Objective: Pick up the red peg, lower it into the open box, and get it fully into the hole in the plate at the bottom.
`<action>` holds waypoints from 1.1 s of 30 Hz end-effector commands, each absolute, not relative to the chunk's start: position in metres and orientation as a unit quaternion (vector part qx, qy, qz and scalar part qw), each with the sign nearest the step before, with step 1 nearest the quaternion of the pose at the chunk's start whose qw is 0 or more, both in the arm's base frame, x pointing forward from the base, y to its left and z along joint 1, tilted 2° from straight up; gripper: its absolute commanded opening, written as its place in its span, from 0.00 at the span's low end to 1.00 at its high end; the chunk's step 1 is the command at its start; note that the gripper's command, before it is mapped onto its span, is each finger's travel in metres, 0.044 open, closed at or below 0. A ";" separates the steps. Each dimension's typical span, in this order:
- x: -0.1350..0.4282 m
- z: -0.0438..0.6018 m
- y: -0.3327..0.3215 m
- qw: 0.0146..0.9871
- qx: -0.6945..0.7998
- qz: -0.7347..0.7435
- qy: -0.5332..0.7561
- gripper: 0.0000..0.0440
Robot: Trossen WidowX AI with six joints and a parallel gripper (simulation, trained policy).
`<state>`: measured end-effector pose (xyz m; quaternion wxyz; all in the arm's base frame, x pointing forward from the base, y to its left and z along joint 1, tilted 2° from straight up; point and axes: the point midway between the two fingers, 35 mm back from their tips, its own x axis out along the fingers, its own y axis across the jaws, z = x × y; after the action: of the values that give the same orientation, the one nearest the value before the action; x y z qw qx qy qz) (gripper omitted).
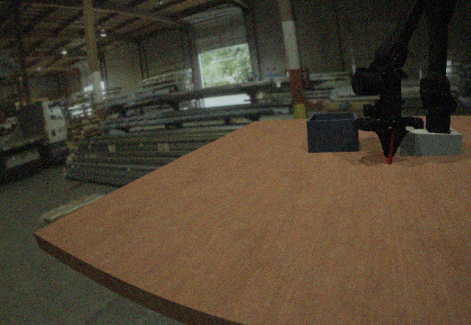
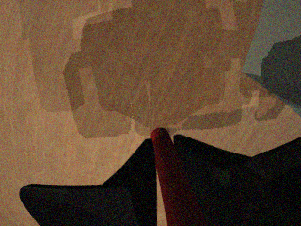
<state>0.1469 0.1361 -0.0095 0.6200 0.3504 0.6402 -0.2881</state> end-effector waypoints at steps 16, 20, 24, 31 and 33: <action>0.195 0.053 0.131 0.698 0.321 -0.237 0.594 0.00; 0.208 0.071 0.127 0.713 0.319 -0.232 0.579 0.00; 0.222 0.088 0.121 0.725 0.318 -0.231 0.565 0.00; 0.246 0.110 0.103 0.738 0.321 -0.241 0.542 0.00; 0.253 0.113 0.096 0.739 0.323 -0.247 0.537 0.00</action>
<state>0.2424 0.1058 0.1061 0.7350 0.3225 0.5461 -0.2399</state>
